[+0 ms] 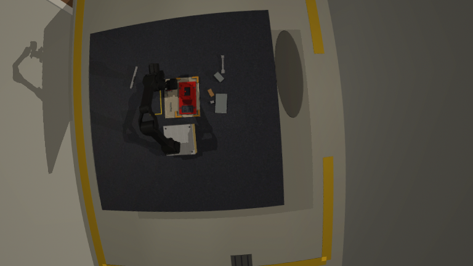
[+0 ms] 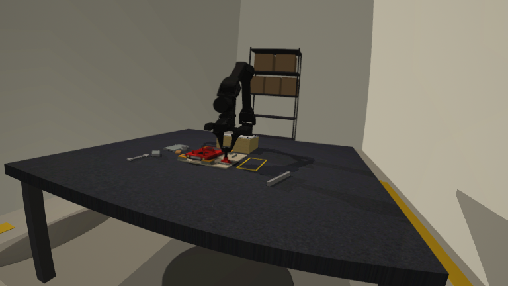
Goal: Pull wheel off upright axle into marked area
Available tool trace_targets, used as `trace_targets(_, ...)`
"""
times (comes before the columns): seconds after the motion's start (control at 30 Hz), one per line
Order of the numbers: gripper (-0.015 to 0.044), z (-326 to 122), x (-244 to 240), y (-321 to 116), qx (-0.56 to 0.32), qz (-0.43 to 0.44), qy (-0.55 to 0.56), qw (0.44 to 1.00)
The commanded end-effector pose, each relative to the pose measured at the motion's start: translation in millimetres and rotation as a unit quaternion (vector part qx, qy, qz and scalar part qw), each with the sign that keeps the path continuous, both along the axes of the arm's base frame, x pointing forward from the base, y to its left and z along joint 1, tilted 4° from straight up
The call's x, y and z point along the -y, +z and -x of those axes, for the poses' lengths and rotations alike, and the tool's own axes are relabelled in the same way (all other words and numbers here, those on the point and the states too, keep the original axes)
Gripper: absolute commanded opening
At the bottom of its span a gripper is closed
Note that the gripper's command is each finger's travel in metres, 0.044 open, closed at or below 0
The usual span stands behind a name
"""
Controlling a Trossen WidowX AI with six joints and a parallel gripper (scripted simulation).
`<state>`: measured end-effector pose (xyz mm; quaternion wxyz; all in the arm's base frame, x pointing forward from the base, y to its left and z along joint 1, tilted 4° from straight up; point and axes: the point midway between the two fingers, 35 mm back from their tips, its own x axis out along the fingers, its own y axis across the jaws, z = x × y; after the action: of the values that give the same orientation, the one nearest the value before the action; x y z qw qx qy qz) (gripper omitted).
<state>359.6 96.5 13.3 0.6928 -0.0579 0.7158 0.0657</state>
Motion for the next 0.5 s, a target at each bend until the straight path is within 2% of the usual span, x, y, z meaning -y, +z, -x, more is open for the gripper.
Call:
trace_targets(0.0, 0.0000, -0.7, -0.4, 2.4, 0.001, -0.002, 0.000, 1.000)
trace_targets(0.47, 0.0000, -0.7, -0.3, 7.0, 0.002, -0.002, 0.000, 1.000)
